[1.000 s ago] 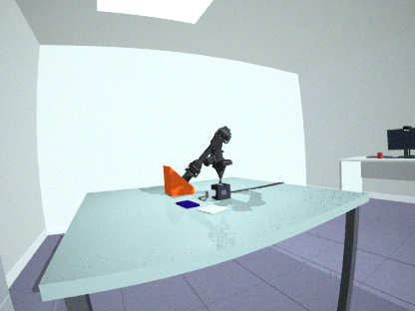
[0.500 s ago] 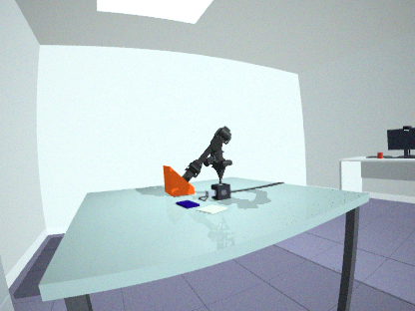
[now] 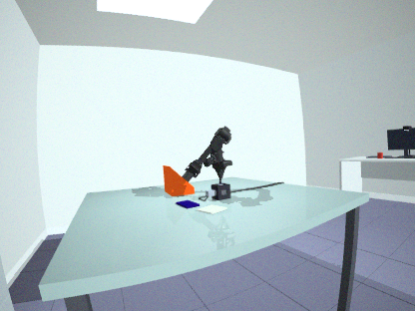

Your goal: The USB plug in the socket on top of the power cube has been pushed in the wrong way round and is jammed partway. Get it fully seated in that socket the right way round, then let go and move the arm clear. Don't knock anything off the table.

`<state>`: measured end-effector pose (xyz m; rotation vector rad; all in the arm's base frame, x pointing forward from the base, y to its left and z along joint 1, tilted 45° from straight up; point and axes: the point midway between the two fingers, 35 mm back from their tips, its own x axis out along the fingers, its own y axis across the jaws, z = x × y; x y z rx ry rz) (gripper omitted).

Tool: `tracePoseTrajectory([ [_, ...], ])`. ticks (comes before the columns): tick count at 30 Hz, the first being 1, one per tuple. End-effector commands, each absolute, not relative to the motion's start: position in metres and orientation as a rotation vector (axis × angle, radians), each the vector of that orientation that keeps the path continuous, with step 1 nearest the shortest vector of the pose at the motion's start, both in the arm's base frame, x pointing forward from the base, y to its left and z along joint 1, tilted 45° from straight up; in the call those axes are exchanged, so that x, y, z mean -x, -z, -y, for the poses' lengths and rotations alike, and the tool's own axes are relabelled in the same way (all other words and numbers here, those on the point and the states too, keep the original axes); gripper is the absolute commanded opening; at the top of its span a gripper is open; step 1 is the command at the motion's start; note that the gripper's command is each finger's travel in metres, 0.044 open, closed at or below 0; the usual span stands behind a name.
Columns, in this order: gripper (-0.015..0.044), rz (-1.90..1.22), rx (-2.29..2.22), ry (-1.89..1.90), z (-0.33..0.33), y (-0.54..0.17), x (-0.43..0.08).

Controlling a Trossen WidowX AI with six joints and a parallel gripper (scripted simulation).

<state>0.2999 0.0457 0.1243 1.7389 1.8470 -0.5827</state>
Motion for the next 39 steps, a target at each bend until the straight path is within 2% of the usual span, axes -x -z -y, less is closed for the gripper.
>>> tracePoseTrajectory([
  [1, 0.0, -1.846, -1.746, 0.583, -0.0467, -0.1248, -0.3],
  [39, 0.0, -1.846, -1.746, 0.583, -0.0493, -0.1223, -0.3],
])
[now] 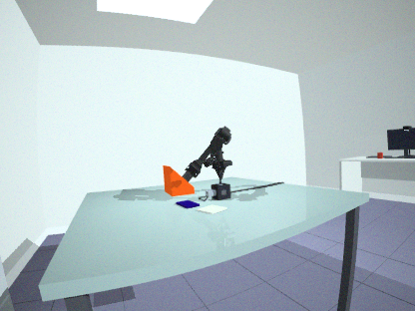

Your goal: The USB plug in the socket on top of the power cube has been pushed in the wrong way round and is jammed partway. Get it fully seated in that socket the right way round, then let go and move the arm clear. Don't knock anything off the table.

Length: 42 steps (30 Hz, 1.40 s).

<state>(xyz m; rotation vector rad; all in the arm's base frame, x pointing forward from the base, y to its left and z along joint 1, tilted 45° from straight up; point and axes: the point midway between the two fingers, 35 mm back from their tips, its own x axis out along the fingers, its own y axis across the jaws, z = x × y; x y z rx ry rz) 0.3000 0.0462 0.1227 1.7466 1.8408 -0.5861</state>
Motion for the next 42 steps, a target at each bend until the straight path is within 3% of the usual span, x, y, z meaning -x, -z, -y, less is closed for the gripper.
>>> tracePoseTrajectory([
  [1, 0.0, -1.846, -1.746, 0.583, -0.0493, -0.1223, -0.3],
  [22, 0.0, -1.846, -1.746, 0.583, -0.0493, -0.1223, -0.3],
  [26, 0.0095, -1.84, -1.747, 0.585, -0.0464, -0.1225, -0.3002],
  [42, 0.0095, -1.84, -1.747, 0.585, -0.0464, -0.1225, -0.3002],
])
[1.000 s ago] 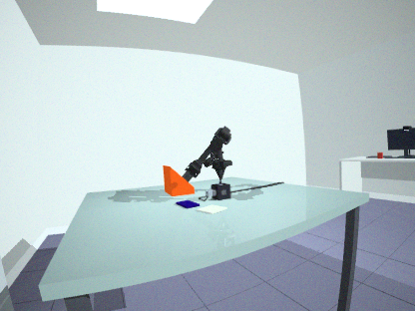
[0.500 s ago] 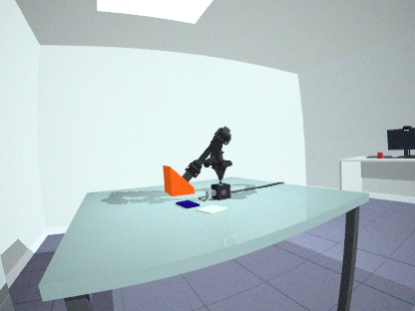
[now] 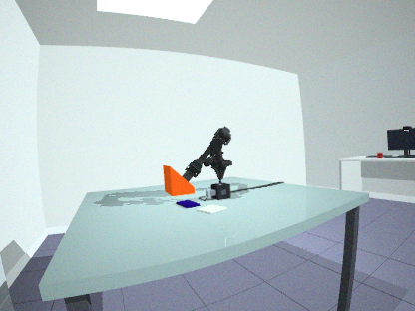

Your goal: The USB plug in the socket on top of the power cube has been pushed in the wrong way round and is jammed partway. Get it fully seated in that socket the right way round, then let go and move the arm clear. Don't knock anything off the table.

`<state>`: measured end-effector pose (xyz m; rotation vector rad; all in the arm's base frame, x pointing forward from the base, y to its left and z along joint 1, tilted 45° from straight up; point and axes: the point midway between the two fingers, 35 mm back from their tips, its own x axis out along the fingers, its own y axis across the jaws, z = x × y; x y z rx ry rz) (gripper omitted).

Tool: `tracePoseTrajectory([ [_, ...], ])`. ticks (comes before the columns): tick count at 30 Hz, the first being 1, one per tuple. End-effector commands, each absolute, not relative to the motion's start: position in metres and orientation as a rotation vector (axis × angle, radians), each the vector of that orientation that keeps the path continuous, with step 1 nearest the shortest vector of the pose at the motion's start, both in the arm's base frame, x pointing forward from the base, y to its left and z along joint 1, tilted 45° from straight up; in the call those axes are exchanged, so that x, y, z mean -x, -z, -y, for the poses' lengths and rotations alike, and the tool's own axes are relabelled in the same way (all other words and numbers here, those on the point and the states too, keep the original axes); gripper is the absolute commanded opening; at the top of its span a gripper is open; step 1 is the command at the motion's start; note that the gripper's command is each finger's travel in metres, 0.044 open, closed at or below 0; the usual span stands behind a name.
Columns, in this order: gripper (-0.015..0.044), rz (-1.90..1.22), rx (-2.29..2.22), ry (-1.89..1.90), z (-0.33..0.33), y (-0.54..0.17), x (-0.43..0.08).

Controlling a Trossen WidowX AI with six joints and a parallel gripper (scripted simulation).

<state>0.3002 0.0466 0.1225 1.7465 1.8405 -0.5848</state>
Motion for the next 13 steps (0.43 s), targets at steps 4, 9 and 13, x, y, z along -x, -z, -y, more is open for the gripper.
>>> tracePoseTrajectory([
  [4, 0.0095, -1.841, -1.746, 0.585, -0.0452, -0.1239, -0.3002],
  [9, 0.0095, -1.84, -1.746, 0.585, -0.0417, -0.1275, -0.3003],
  [13, 0.0095, -1.84, -1.746, 0.585, -0.0389, -0.1303, -0.3004],
])
